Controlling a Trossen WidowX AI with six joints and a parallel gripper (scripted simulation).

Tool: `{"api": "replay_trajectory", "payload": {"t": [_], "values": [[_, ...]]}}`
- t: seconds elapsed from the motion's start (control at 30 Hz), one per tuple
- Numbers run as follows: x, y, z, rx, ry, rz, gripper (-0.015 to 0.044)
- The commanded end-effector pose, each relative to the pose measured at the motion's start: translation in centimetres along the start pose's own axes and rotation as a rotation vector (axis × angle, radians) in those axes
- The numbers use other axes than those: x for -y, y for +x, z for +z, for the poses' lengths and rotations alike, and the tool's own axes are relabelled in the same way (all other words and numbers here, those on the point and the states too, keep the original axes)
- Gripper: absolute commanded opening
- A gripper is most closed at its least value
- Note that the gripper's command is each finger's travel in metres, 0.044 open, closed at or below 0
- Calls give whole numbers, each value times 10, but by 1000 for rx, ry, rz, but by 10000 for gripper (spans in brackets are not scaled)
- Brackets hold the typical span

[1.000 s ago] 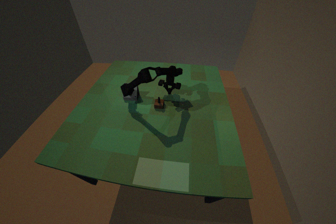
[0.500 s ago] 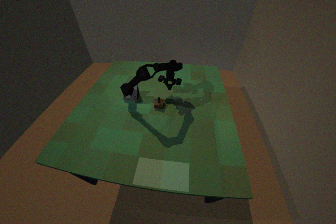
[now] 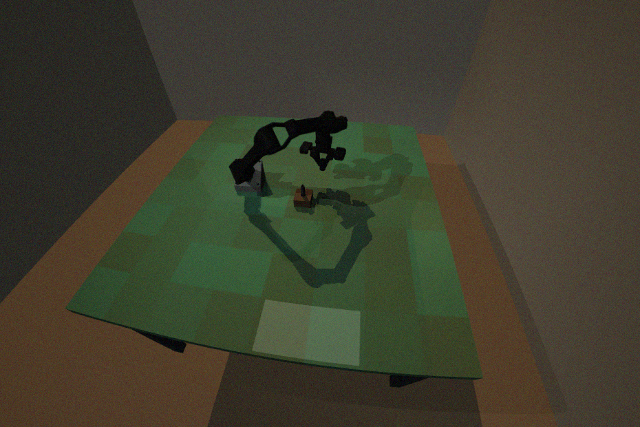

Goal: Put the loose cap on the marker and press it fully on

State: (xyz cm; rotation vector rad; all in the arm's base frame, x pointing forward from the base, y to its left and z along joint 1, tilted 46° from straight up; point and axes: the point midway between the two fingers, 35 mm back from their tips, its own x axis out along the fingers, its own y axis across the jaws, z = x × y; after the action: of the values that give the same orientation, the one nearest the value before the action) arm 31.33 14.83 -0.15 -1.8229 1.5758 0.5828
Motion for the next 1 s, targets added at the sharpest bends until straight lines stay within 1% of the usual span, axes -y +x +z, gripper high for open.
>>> {"api": "replay_trajectory", "payload": {"t": [0.0,0.97], "values": [[-3,-4,-13,-5,-8,4,0],[-22,-34,-100,-8,-11,7,0]]}}
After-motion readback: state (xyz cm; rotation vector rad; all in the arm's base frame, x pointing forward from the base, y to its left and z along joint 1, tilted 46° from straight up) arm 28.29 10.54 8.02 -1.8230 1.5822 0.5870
